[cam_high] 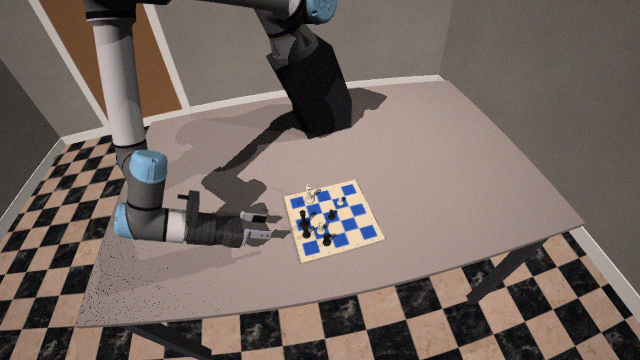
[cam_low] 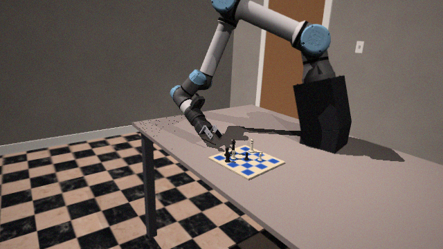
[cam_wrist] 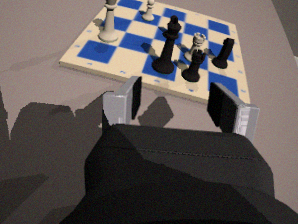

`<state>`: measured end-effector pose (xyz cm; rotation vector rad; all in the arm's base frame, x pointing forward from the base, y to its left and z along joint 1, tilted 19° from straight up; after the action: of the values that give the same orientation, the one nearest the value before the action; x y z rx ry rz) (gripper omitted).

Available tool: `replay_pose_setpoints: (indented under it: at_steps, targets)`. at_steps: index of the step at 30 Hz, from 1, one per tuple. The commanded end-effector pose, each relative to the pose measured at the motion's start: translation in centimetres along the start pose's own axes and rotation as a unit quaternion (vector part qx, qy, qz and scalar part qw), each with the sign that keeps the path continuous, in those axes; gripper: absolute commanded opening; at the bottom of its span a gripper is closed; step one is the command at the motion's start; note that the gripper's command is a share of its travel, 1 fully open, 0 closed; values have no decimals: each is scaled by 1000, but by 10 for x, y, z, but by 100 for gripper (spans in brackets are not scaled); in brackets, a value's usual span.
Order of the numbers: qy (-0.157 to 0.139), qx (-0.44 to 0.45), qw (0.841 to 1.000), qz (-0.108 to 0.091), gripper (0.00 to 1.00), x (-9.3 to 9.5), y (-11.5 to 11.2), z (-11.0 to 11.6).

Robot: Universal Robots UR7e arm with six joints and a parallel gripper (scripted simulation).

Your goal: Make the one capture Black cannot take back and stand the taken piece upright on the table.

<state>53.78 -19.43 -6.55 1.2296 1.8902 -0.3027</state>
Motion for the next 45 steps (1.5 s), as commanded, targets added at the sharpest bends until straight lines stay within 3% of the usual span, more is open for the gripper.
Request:
replay_pose_setpoints:
  at_steps: [1,10,16,23,28,30,35,40,41,44,45]
  targets:
    - [-1,-1,1000,0,100,-8,4,-13]
    - [-1,-1,1000,0,100,-37,19,-60]
    - [-1,-1,1000,0,100,-44,23,-70]
    - [-3,-1,1000,-3,100,-41,23,-69]
    - [-22,1,999,-29,100,-28,31,-74]
    - [-22,1,999,-29,100,-28,31,-74]
    - [-72,4,994,-82,100,1,48,-88]
    - [-157,10,977,-141,100,38,72,-111]
    - [-157,10,977,-141,100,38,72,-111]
    - [-221,13,961,-166,100,61,86,-128]
    - [-221,13,961,-166,100,61,86,-128]
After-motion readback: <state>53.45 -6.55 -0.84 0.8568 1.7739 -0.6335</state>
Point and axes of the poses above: the point where the finger pads meet when closed, its own x axis out along the fingers, its own y axis across the jaws, z = x × y, the point moved 10 cm from there along -x, back along the fingers, and after that the axes turned 7 degrees about -x, right-handed, at the moved point
